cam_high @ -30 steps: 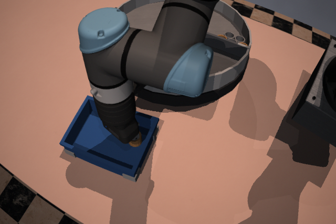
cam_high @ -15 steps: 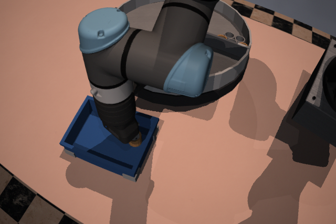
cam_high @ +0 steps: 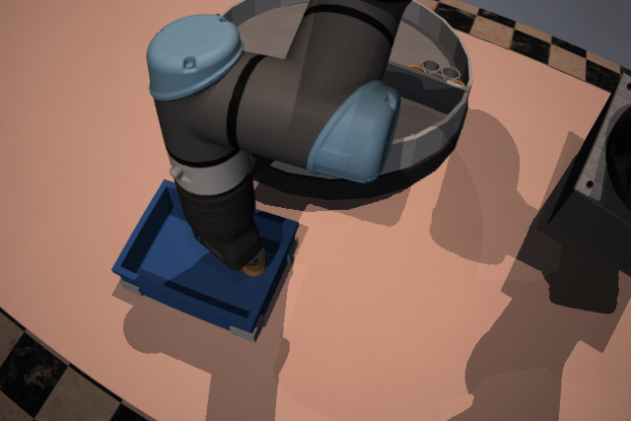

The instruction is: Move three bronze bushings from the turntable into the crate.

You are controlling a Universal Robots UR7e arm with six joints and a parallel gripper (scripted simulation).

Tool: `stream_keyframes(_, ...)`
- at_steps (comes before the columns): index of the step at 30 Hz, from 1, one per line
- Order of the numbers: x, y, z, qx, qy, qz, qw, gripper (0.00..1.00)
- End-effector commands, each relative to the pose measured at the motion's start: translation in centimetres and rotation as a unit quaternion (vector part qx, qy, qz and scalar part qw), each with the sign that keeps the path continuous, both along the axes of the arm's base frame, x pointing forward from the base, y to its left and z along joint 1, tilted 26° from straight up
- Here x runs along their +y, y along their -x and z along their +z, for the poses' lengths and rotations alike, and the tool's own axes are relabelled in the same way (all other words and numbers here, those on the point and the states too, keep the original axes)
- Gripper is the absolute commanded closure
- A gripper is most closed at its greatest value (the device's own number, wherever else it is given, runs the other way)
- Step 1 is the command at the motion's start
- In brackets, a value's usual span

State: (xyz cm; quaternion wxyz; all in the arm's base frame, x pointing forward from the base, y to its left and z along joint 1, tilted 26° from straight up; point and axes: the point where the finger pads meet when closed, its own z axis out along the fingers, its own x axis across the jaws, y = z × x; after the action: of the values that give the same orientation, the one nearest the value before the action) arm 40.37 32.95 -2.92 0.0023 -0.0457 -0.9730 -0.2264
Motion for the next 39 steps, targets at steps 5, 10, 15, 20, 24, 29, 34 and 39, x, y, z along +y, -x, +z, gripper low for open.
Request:
stream_keyframes(5, 0.0, 0.0, 0.0, -0.001, 0.000, 0.000, 1.000, 0.58)
stream_keyframes(10, 0.0, 0.0, 0.0, -0.001, 0.000, 0.000, 1.000, 0.58)
stream_keyframes(15, -0.1, 0.0, 0.2, -0.001, 0.000, 0.000, 1.000, 0.58)
stream_keyframes(20, -0.3, 0.0, 0.6, -0.001, 0.000, 0.000, 1.000, 0.58)
stream_keyframes(24, -0.3, 0.0, 0.6, -0.001, 0.000, 0.000, 1.000, 0.58)
stream_keyframes(29, -0.3, 0.0, 0.6, -0.001, 0.000, 0.000, 1.000, 0.58)
stream_keyframes(34, -0.4, 0.0, 0.9, -0.001, 0.000, 0.000, 1.000, 0.58)
stream_keyframes(39, -0.5, 0.0, 1.1, -0.001, 0.000, 0.000, 1.000, 0.58)
